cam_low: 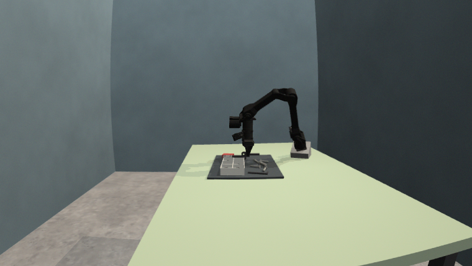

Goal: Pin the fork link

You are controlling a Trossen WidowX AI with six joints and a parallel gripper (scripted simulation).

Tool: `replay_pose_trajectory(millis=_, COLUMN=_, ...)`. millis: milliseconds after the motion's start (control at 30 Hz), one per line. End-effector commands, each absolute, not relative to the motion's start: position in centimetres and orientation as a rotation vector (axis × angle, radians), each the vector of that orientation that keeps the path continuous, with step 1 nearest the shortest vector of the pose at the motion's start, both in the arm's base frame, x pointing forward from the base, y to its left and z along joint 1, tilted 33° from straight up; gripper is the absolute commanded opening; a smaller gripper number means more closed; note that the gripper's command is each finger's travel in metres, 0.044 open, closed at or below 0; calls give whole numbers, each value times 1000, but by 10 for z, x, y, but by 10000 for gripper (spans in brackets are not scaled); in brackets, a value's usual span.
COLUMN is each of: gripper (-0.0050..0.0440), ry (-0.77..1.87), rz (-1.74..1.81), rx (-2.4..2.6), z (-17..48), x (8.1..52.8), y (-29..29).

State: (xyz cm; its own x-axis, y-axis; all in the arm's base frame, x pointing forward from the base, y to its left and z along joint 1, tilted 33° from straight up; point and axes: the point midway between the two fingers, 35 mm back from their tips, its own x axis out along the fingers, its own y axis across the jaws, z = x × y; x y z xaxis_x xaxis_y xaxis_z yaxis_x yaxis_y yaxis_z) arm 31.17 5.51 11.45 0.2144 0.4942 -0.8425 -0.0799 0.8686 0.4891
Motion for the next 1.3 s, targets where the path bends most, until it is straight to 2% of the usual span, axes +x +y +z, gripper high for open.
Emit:
replay_pose_trajectory(millis=0, gripper=-50, ry=1288, rz=403, rx=376, z=118, x=313, y=53)
replay_pose_trajectory(millis=1267, gripper=-50, ry=1288, rz=403, rx=377, z=117, x=313, y=54)
